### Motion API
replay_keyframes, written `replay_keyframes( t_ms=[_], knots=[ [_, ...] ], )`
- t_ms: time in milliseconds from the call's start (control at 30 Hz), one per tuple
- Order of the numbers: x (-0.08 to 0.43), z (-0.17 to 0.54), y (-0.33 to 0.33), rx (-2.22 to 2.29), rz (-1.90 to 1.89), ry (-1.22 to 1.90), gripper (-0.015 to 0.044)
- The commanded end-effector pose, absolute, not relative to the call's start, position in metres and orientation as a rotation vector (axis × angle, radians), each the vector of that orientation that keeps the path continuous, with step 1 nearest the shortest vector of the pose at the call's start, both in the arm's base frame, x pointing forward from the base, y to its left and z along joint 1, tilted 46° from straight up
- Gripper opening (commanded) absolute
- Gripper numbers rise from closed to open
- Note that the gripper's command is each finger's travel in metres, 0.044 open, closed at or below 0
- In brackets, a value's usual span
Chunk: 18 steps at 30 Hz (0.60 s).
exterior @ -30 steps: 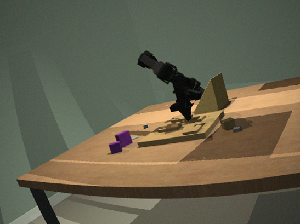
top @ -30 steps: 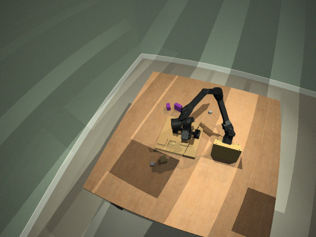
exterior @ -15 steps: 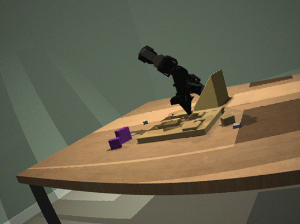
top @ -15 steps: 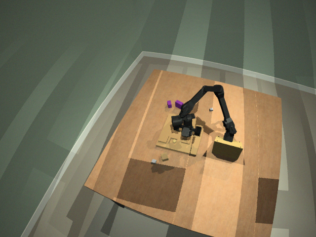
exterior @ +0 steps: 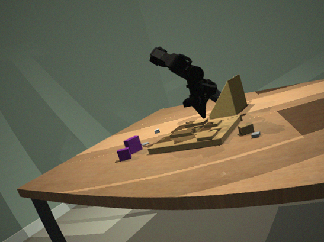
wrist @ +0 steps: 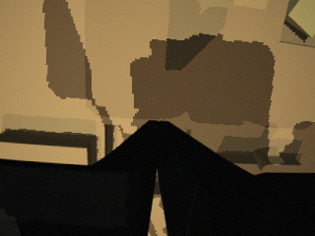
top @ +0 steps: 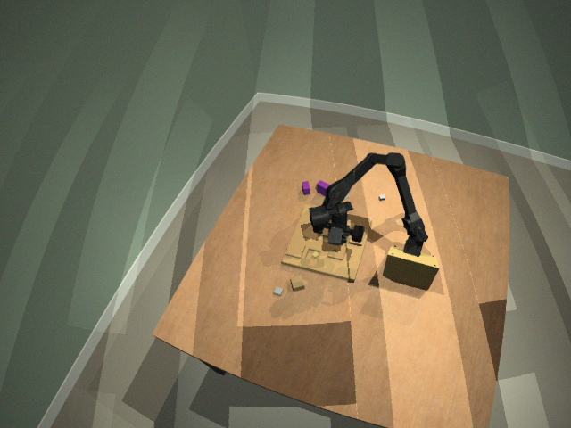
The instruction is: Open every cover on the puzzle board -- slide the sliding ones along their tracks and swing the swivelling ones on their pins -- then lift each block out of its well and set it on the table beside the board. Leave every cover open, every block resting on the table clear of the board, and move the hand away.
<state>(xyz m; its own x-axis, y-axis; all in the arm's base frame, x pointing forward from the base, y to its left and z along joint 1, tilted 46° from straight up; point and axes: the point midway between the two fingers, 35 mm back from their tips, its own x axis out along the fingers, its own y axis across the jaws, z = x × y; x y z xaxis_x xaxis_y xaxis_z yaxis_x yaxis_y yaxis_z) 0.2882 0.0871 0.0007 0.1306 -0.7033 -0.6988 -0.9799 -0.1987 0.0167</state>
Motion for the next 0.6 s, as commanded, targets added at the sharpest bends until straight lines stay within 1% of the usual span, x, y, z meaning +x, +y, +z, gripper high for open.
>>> replay_keyframes(
  t_ms=[0,300,567],
  knots=[
    [0.287,0.003,0.091,-1.959,0.816,1.616,0.0],
    [0.285,0.008,0.096,-1.953,0.801,1.619,0.0],
    [0.266,0.02,0.09,-1.443,0.18,1.609,0.0]
  ],
)
